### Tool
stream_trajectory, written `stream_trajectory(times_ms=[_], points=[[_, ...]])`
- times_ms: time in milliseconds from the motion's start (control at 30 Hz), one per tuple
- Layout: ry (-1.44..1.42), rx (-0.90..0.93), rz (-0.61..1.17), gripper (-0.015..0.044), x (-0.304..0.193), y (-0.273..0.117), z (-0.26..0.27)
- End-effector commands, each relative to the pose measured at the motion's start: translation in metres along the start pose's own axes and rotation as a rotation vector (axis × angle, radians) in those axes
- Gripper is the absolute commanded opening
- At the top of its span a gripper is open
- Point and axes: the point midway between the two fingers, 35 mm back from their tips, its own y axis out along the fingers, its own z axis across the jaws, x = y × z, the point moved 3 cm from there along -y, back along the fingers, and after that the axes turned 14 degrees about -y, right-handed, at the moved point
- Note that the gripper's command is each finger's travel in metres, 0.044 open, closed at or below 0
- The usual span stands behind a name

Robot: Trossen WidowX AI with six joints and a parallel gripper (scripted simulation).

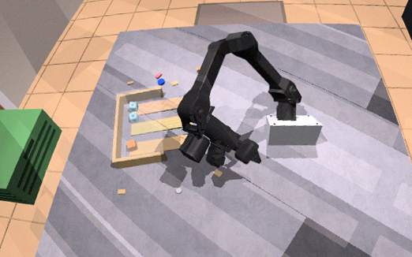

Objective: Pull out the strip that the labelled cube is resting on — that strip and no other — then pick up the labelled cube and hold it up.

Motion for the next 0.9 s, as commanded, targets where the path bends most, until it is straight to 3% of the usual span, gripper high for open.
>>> stream_trajectory(times_ms=[0, 300, 600, 733, 867], points=[[-0.003, -0.009, -0.011, 0.0400, 0.000, -0.001, -0.001], [-0.023, -0.485, -0.543, 0.0400, -0.011, -0.059, -0.054], [0.285, -0.965, -1.041, 0.0400, -0.078, -0.135, -0.100], [0.519, -1.120, -1.205, 0.0400, -0.126, -0.153, -0.113], [0.564, -1.142, -1.229, 0.0400, -0.135, -0.155, -0.115]])
